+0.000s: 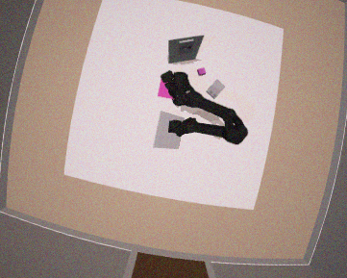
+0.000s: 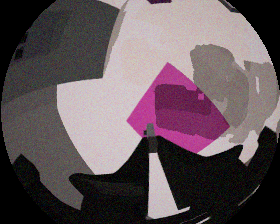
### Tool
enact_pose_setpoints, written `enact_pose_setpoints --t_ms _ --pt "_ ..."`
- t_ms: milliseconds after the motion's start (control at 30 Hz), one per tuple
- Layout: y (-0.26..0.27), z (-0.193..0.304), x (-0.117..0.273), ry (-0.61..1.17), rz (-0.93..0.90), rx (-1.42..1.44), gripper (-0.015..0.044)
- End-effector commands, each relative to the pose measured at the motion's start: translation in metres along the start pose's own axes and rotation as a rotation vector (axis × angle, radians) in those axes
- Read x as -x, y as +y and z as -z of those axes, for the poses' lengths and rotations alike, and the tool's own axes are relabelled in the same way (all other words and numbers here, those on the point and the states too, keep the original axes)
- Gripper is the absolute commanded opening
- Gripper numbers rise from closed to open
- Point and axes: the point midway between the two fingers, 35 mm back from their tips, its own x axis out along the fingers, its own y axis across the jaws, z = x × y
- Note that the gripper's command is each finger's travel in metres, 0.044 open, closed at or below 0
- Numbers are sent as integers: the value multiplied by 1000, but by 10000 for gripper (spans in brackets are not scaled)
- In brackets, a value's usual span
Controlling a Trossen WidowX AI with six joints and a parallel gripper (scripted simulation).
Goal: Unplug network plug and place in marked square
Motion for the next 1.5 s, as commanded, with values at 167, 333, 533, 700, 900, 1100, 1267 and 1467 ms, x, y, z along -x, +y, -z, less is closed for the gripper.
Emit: enact_pose_setpoints --t_ms 167,333,533,700,900,1100,1267,1467 --pt "-11 2 -11 9 6 6 0" --pt "-15 2 -16 9 5 6 0" --pt "-20 2 -21 8 5 7 0" --pt "-22 2 -23 7 5 7 0" --pt "-22 0 -24 7 5 7 0" --pt "-23 -1 -26 7 5 7 0" --pt "-22 -1 -25 1 5 5 0" --pt "-22 -1 -25 1 5 5 131"
